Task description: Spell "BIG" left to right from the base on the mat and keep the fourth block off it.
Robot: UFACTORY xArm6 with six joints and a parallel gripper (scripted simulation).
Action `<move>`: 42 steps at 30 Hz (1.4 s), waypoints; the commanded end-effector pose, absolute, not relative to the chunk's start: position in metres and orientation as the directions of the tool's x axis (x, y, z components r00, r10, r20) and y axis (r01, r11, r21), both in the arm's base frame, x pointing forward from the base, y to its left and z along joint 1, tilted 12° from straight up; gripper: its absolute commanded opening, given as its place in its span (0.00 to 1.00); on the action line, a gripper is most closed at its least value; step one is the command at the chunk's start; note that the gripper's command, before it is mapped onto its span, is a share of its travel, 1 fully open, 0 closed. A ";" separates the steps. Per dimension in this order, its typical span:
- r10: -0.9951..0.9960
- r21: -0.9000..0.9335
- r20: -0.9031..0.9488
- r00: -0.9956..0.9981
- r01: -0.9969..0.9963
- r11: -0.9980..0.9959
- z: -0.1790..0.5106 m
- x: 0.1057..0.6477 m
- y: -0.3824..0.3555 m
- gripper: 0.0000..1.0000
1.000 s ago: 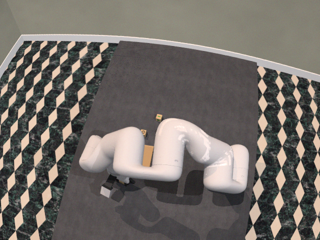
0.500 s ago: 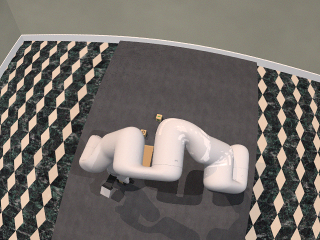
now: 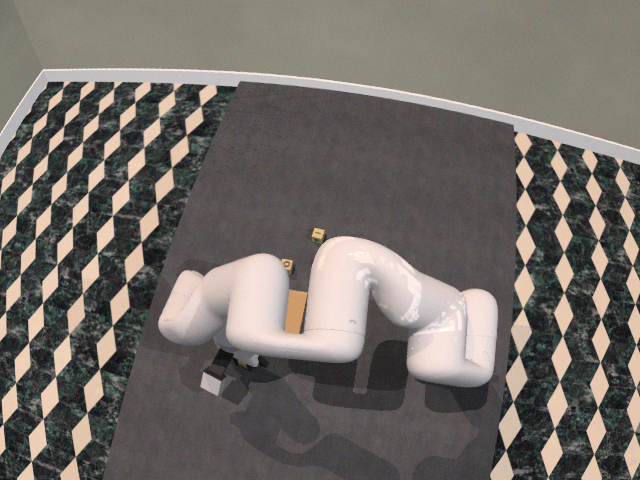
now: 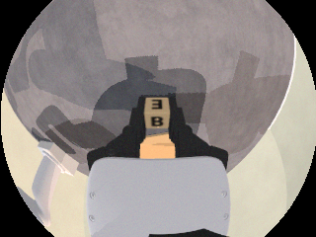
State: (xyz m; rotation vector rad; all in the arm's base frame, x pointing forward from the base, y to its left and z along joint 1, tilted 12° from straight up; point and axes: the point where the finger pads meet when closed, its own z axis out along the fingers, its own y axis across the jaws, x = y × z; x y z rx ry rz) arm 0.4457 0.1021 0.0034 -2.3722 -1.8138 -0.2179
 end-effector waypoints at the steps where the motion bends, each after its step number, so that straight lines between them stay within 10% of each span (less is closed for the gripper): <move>1: 0.944 -0.026 0.205 0.259 0.965 -0.259 0.005 0.447 0.102 0.21; 42: 0.942 -0.027 0.205 0.264 0.964 -0.265 0.103 0.444 0.081 0.21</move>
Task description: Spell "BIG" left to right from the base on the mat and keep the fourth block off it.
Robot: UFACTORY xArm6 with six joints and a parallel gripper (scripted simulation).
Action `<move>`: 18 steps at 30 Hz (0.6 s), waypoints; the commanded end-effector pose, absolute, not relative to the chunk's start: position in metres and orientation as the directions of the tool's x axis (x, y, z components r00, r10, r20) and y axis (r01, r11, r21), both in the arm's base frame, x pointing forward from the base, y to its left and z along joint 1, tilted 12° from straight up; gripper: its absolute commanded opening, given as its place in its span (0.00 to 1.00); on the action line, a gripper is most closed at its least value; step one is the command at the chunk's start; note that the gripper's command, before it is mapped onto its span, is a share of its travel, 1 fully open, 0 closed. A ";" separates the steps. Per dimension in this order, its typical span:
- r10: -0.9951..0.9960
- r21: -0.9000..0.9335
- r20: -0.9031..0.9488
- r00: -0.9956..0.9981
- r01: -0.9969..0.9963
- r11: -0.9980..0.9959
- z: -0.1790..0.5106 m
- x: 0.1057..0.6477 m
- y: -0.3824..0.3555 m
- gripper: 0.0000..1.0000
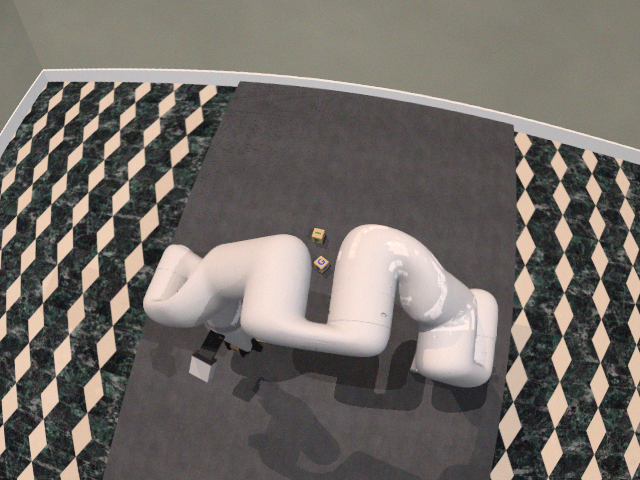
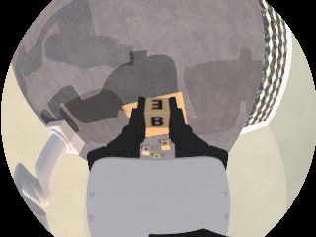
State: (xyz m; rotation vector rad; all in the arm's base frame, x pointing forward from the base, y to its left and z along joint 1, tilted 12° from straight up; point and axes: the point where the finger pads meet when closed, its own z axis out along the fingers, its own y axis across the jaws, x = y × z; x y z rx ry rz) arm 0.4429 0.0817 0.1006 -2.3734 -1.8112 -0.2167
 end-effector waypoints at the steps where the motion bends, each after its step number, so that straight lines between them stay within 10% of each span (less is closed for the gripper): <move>1: 0.939 -0.029 0.204 0.276 0.961 -0.276 0.102 0.444 0.080 0.21; 18: 0.740 -0.111 0.173 0.650 0.759 -0.641 0.098 0.437 0.051 0.21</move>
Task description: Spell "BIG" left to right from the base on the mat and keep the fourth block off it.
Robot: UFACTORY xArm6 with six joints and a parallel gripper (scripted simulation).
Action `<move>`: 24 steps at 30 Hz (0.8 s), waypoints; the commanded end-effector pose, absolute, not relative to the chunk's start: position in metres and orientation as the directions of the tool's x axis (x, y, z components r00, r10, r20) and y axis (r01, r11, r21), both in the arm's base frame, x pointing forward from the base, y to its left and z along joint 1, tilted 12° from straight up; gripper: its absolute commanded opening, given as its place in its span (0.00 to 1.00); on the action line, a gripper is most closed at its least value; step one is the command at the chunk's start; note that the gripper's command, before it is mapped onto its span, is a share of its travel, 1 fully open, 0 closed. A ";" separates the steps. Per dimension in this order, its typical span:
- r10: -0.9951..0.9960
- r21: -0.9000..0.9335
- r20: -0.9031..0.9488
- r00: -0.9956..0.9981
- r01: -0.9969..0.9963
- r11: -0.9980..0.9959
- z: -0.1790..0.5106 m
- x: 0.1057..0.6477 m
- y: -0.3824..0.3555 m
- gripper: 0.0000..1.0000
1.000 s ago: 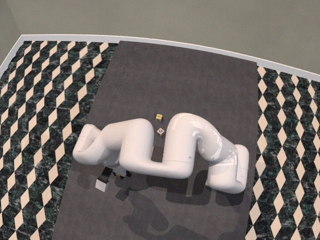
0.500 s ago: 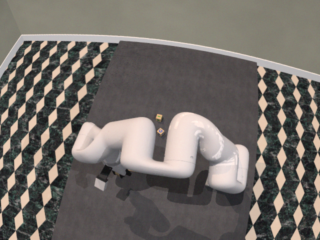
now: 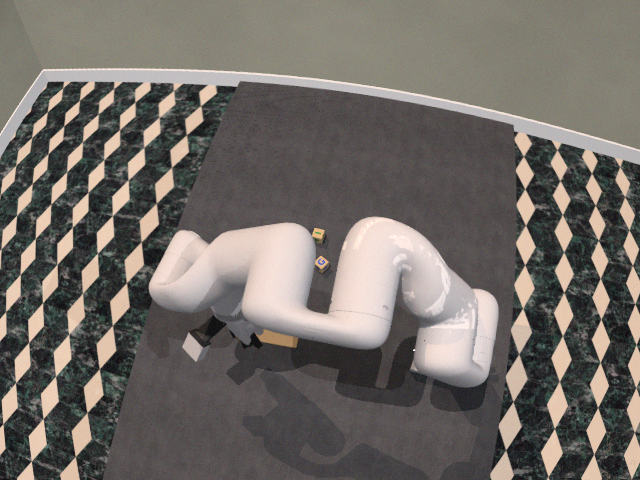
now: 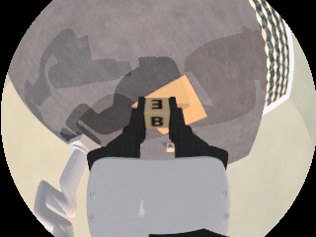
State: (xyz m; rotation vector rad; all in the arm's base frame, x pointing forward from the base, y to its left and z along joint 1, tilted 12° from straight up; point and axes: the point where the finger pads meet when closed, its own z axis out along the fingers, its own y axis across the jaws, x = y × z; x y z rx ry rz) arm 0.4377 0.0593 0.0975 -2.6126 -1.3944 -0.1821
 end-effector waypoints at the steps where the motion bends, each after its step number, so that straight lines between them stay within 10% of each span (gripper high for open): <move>1: 0.728 -0.114 0.171 0.664 0.747 -0.655 0.097 0.436 0.050 0.21; 24: 0.311 -0.184 0.093 0.946 0.324 -0.928 0.092 0.425 0.017 0.21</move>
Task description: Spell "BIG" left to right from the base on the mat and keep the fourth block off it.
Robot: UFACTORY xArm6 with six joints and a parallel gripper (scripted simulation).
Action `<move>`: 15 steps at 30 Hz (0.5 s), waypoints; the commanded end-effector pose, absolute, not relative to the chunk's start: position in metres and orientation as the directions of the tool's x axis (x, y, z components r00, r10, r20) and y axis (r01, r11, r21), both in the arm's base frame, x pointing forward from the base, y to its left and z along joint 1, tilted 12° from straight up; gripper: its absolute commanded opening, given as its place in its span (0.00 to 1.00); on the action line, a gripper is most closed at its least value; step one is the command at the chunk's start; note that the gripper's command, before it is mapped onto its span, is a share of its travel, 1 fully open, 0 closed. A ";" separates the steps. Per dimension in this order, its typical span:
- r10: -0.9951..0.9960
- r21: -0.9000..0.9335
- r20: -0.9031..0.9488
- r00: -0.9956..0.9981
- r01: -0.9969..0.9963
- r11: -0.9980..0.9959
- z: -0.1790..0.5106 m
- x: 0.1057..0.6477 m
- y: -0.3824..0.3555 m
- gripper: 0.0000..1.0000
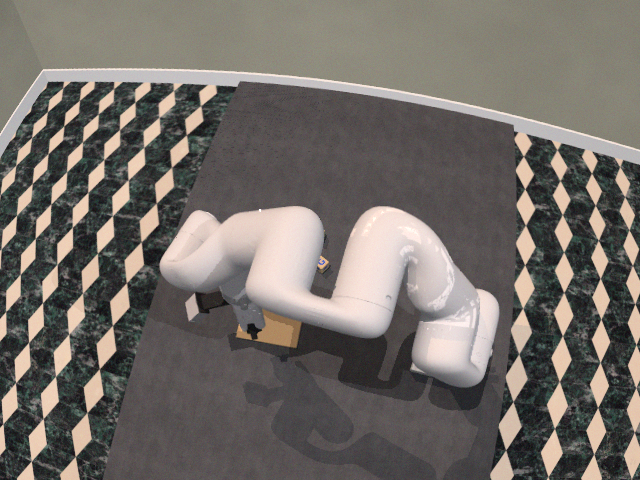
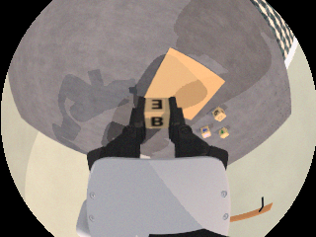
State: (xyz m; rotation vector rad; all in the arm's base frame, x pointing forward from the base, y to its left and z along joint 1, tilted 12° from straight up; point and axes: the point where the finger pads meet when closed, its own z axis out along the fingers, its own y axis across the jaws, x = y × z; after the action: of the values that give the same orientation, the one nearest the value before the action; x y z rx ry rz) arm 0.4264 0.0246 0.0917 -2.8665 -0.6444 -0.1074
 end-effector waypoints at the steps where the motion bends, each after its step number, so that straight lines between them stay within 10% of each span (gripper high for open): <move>1: 0.289 -0.186 0.088 0.953 0.301 -0.935 0.092 0.424 0.016 0.21; 15: -0.011 -0.205 0.027 1.000 -0.005 -0.979 0.088 0.416 -0.003 0.21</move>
State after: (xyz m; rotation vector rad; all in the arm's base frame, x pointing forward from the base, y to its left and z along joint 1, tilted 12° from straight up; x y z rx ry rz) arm 0.4178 0.0042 0.0882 -2.9251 -0.1577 -0.0573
